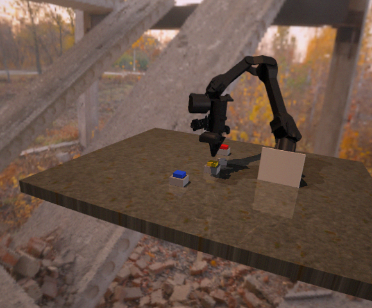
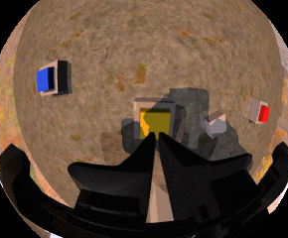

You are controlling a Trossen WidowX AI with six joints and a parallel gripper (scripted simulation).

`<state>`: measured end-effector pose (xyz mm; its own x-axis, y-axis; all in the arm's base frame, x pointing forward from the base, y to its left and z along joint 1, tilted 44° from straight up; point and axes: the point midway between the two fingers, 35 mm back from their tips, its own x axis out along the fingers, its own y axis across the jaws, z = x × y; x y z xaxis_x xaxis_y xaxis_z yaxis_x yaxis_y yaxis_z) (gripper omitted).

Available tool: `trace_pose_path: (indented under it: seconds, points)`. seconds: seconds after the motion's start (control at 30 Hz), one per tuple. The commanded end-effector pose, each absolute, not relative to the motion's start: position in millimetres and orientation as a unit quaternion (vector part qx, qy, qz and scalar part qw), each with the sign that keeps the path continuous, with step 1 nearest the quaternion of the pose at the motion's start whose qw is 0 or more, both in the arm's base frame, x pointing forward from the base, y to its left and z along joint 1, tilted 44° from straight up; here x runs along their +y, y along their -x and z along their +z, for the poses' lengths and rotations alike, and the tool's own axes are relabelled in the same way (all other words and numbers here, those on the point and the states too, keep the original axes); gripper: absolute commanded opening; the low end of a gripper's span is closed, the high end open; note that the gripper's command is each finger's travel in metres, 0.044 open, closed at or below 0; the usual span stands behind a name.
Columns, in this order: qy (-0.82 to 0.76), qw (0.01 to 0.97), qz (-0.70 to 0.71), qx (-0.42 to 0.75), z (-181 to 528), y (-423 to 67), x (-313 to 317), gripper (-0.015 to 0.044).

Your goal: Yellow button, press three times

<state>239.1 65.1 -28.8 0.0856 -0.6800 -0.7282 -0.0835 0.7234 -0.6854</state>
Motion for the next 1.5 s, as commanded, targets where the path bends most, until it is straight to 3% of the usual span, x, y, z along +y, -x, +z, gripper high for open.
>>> trace_pose_path:
  seconds: [0.0, 0.77, 1.47]
  points:
    - [0.294, 0.673, -0.224, 0.641, -25, -239, 67, 0.002]
    - [0.295, 0.673, -0.224, 0.64, -50, -242, 43, 0.002]
    - [0.293, 0.674, -0.224, 0.64, -33, -241, 60, 0.002]
